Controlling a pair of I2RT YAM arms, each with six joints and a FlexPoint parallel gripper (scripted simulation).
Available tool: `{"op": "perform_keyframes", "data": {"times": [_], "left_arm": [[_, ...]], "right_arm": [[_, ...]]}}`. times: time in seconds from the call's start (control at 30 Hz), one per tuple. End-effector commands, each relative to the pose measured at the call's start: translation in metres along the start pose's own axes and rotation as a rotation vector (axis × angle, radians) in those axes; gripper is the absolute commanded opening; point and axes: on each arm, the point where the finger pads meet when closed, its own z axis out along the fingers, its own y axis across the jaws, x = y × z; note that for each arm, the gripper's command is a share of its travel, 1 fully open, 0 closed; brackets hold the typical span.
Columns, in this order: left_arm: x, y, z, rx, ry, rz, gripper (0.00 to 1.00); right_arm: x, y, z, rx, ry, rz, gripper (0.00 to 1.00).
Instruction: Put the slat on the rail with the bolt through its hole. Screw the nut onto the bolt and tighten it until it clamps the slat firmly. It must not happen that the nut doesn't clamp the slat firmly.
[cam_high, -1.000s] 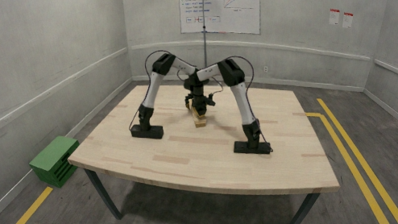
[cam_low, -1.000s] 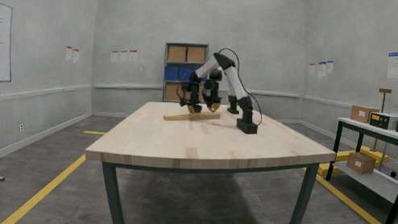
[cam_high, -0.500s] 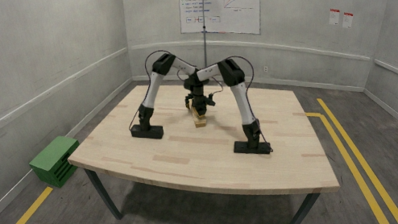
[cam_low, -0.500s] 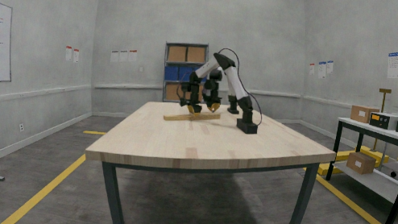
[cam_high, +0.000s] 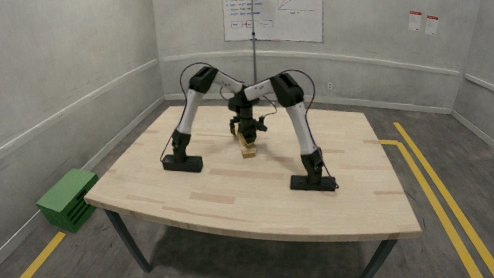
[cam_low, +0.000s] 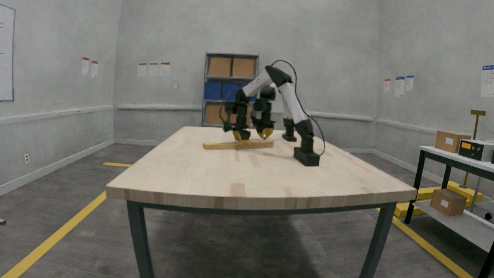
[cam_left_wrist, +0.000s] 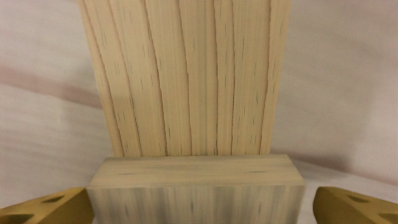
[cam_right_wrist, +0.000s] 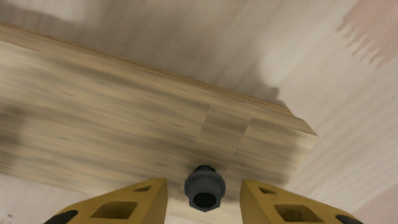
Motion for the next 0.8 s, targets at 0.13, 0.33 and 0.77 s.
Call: {"op": "perform_keyframes", "data": {"times": [0.13, 0.33, 0.77], "left_arm": [[-0.001, 0.001, 0.006, -0.004, 0.002, -0.003, 1.0], [-0.001, 0.001, 0.006, -0.004, 0.002, -0.003, 1.0], [-0.002, -0.003, -0.005, 0.015, -0.011, 0.002, 0.67]], "right_arm": [[0.002, 0.002, -0.005, -0.016, 0.005, -0.003, 0.36], [0.002, 0.002, -0.005, -0.016, 0.005, -0.003, 0.36], [0.002, 0.002, -0.005, -0.016, 0.005, -0.003, 0.36]]}}
